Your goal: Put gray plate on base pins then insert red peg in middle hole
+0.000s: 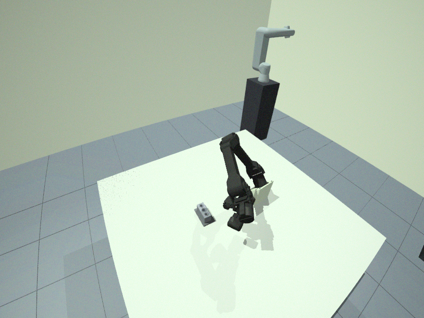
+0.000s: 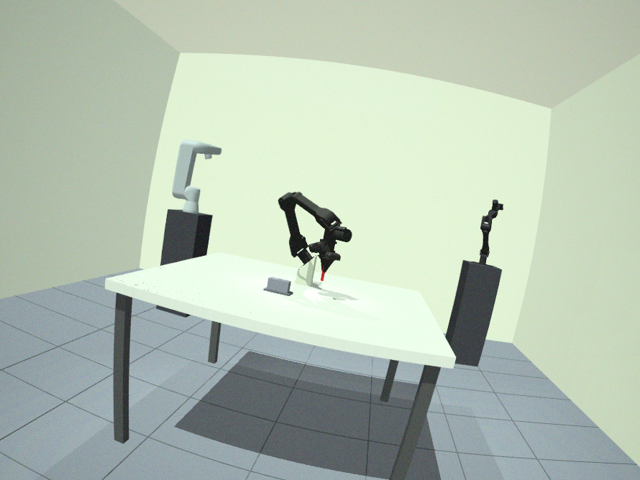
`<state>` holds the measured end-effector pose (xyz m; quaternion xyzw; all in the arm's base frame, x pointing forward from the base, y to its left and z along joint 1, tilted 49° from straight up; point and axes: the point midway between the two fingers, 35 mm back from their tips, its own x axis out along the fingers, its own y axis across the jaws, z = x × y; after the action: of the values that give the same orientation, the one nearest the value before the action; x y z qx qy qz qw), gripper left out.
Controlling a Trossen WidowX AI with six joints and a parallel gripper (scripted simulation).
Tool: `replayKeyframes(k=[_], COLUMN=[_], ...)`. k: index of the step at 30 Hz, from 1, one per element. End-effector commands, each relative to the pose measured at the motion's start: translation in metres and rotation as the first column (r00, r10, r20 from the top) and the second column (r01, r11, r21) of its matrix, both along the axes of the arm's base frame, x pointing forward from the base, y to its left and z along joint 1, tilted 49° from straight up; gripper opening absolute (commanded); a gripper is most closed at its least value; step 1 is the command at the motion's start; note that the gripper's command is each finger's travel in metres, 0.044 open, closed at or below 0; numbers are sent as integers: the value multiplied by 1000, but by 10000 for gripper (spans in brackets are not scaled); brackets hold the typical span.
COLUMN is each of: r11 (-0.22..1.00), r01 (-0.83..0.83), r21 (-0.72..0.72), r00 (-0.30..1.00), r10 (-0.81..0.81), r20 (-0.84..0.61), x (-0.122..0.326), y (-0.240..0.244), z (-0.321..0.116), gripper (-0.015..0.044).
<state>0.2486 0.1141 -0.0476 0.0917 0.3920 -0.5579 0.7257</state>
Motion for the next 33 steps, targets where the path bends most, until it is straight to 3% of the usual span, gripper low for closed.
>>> replayKeyframes(k=[1, 33], r11=[1000, 999], r01=[-3, 9], r21=[10, 32], r00=[1000, 1000], r10=[3, -9], r20=[6, 14], x=[11, 64], y=[-2, -42], z=[8, 63], gripper=[0, 0])
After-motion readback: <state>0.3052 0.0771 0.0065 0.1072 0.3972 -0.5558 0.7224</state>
